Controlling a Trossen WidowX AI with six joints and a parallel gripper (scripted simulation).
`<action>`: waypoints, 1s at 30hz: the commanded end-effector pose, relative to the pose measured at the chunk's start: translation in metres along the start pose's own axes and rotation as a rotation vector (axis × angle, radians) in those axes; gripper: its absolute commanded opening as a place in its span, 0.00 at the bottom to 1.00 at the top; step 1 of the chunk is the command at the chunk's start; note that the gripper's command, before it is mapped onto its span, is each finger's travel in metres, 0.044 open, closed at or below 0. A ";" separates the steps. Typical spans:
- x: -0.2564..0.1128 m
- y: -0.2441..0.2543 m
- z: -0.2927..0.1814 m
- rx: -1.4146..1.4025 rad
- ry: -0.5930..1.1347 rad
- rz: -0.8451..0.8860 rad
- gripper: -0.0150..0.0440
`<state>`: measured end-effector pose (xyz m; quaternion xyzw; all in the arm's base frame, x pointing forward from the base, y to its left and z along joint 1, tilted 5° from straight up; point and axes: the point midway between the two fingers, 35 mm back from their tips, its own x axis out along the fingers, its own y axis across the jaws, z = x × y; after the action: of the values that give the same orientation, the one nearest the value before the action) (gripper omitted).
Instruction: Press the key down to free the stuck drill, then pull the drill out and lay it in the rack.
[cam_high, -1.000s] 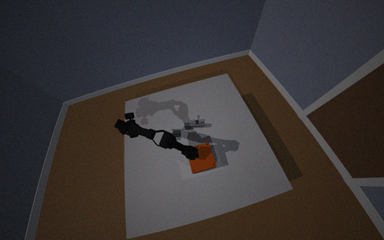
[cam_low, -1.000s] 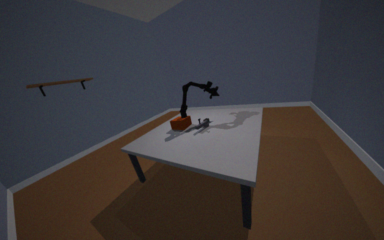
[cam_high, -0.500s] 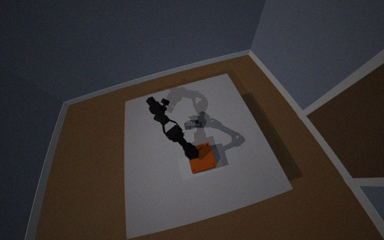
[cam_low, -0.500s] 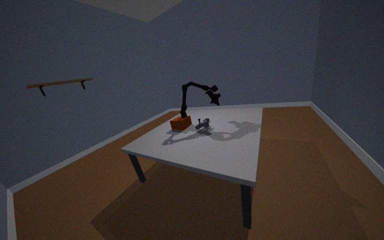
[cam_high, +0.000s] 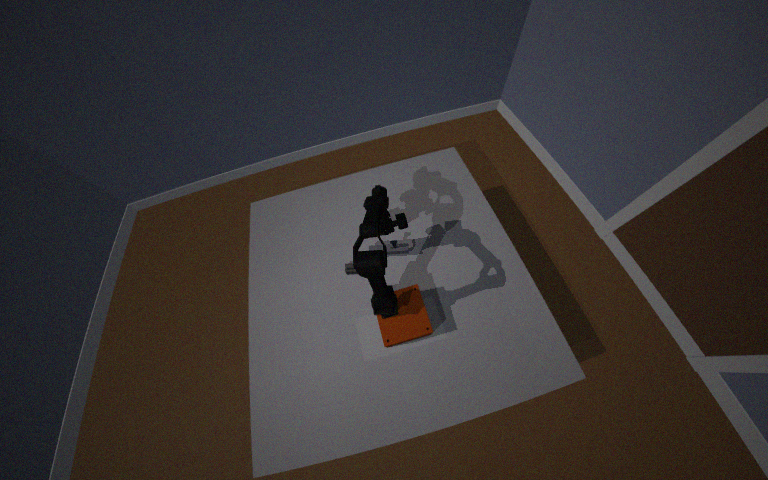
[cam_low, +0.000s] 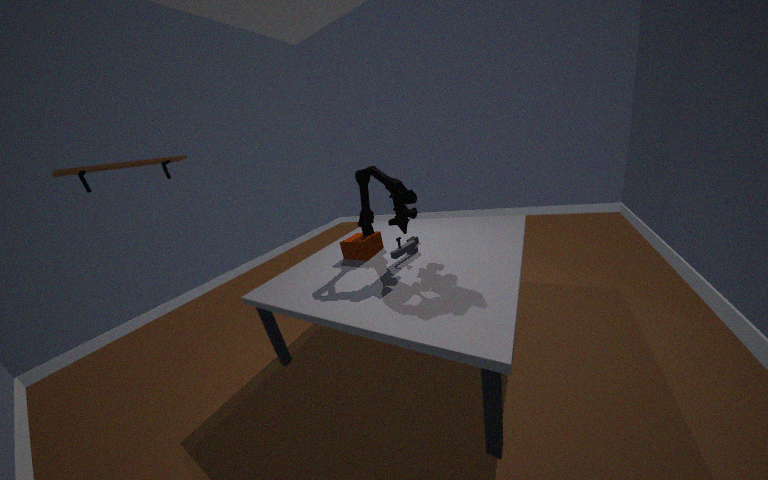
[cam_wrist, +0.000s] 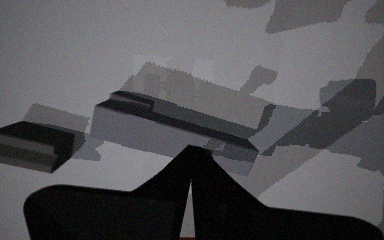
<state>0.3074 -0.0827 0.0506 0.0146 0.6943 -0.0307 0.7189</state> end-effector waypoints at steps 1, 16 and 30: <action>0.005 -0.023 -0.034 0.182 0.084 0.058 0.25; 0.015 -0.023 -0.034 0.181 0.084 0.058 0.25; 0.022 -0.023 -0.035 0.182 0.084 0.058 0.25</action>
<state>0.2723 -0.1047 0.0323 0.0971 0.7148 -0.0723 0.6887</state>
